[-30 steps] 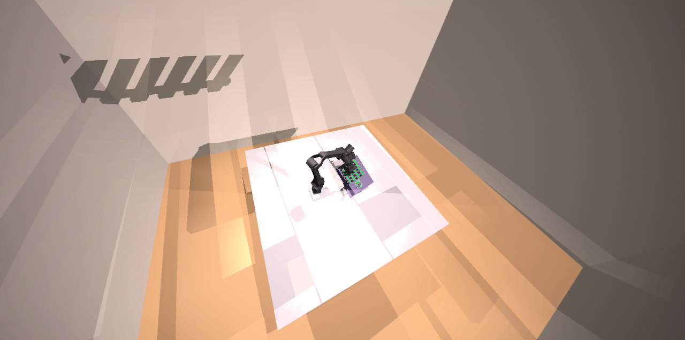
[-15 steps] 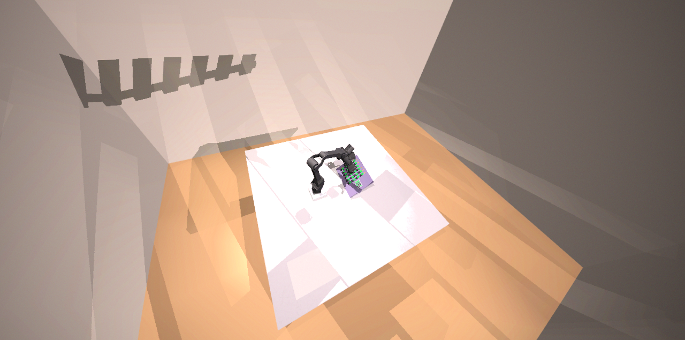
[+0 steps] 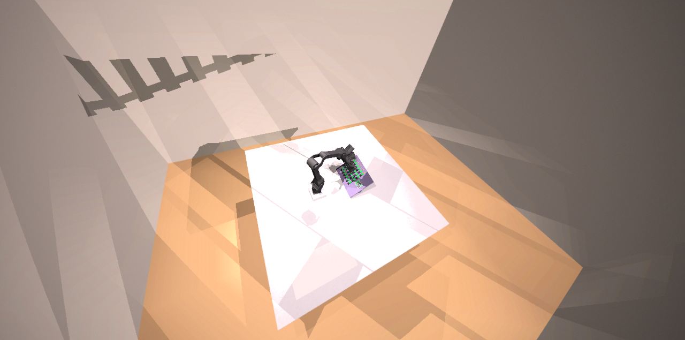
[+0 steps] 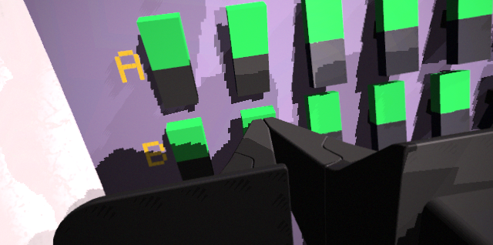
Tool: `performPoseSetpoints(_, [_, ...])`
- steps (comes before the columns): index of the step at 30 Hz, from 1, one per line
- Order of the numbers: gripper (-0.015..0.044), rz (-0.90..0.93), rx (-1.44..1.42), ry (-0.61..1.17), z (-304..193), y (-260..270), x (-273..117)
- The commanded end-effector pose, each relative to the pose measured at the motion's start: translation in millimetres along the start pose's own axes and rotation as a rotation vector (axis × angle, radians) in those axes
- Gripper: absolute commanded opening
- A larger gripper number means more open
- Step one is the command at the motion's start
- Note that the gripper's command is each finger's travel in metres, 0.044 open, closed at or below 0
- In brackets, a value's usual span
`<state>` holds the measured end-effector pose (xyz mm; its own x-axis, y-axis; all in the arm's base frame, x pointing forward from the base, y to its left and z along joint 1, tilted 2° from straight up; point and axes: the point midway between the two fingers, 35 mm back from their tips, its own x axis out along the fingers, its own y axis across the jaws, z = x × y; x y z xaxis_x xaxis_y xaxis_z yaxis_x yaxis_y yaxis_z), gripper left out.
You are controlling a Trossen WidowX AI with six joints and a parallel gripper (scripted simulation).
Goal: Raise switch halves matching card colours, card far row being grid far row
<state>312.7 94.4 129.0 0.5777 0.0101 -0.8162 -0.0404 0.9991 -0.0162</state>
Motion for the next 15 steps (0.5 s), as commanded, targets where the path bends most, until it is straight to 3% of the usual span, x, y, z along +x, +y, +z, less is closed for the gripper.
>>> performPoseSetpoints(1, [0.0000,0.006,-0.006,0.002,-0.5,0.8,1.0])
performPoseSetpoints(15, [0.0000,0.006,-0.006,0.002,-0.4,0.8,2.9])
